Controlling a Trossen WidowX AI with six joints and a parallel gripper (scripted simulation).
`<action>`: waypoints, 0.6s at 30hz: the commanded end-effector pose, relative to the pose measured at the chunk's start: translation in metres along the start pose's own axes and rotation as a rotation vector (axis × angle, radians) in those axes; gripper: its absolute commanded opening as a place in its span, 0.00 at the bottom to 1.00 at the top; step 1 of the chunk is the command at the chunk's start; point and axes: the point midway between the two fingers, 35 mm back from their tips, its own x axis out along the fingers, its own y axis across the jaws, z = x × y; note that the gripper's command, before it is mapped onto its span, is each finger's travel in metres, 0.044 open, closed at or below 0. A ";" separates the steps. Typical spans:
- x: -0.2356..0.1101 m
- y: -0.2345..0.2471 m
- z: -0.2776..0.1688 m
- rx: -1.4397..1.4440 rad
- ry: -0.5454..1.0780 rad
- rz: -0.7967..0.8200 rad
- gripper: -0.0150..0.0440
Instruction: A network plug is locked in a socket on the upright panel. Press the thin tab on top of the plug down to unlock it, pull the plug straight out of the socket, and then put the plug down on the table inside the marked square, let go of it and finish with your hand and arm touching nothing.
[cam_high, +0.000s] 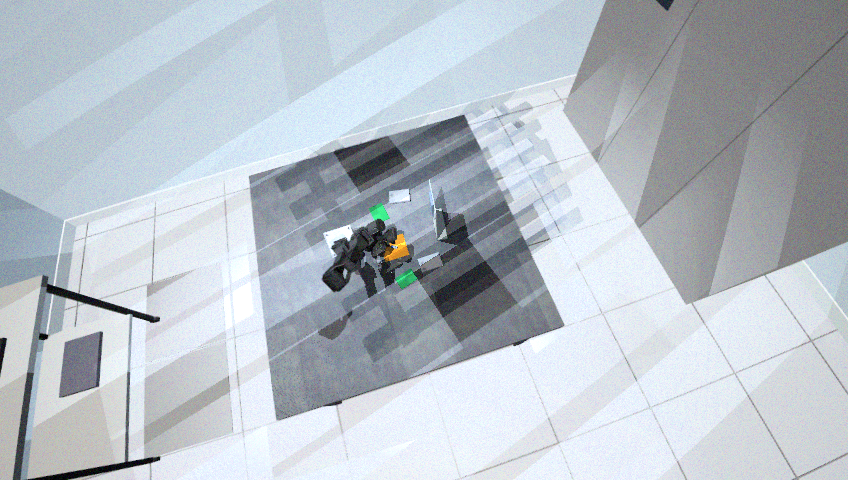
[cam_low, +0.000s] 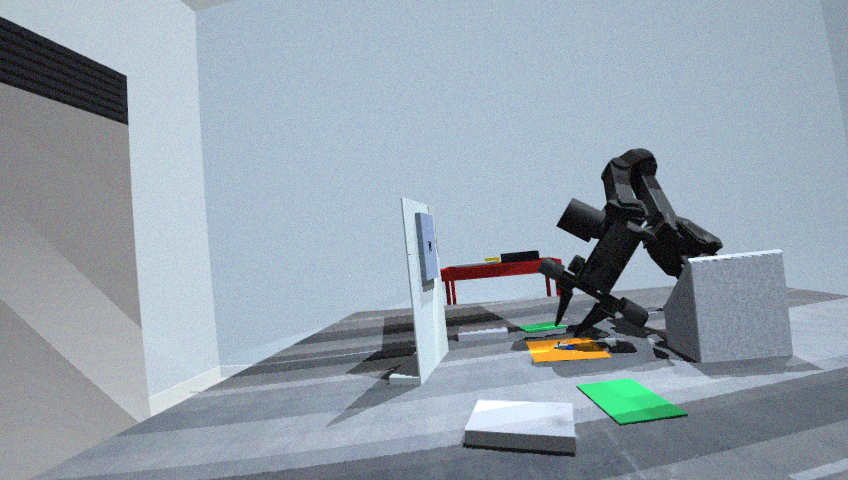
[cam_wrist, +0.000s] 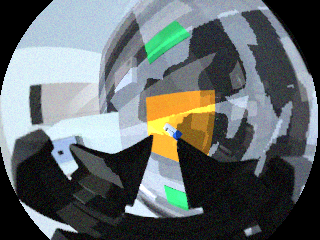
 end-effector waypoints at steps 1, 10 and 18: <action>-0.003 0.001 0.001 0.006 -0.002 0.004 0.52; -0.009 0.001 0.001 0.005 -0.004 0.006 0.52; -0.012 0.004 -0.001 0.006 0.002 0.001 0.52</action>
